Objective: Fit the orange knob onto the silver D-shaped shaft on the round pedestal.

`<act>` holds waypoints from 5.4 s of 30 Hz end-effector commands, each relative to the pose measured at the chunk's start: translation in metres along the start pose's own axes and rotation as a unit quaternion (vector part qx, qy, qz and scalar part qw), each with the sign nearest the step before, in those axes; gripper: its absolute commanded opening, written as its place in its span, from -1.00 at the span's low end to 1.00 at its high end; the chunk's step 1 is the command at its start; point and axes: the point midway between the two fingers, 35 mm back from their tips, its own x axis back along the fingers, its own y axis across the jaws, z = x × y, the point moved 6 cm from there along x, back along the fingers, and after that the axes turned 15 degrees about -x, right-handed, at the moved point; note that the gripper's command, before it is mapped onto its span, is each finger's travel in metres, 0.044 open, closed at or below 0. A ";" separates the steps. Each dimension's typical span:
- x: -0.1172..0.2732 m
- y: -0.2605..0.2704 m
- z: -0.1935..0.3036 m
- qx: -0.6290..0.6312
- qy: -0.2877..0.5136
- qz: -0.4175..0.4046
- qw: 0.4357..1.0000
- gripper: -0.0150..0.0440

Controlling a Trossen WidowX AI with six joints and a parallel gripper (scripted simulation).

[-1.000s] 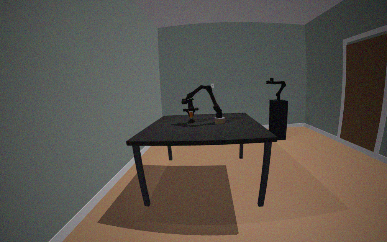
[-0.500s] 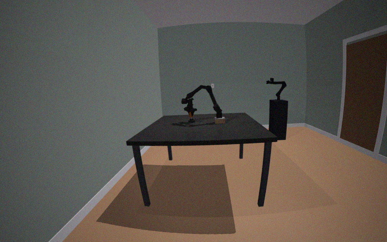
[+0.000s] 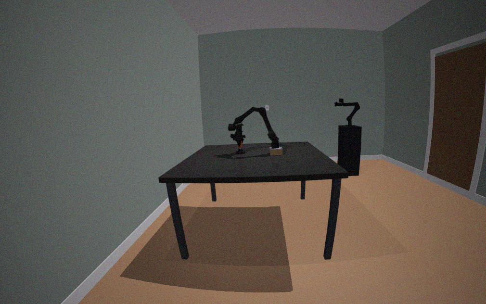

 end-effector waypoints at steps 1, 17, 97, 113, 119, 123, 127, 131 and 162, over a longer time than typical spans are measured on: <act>0.003 0.000 0.004 -0.104 -0.003 -0.002 0.995 -0.49; 0.004 0.000 0.004 -0.109 -0.003 -0.003 0.994 -0.49; 0.002 0.001 -0.001 -0.213 -0.003 -0.003 0.977 -0.49; 0.000 0.000 0.005 -0.314 -0.002 -0.003 0.950 -0.49; 0.000 0.000 0.005 -0.314 -0.002 -0.003 0.950 -0.49; 0.003 0.000 0.004 -0.314 -0.002 -0.003 0.950 -0.49; 0.004 0.000 0.003 -0.326 -0.002 -0.003 0.945 -0.49; 0.005 0.001 0.002 -0.392 -0.002 -0.003 0.920 -0.49; 0.006 0.001 0.000 -0.486 -0.002 -0.004 0.874 -0.49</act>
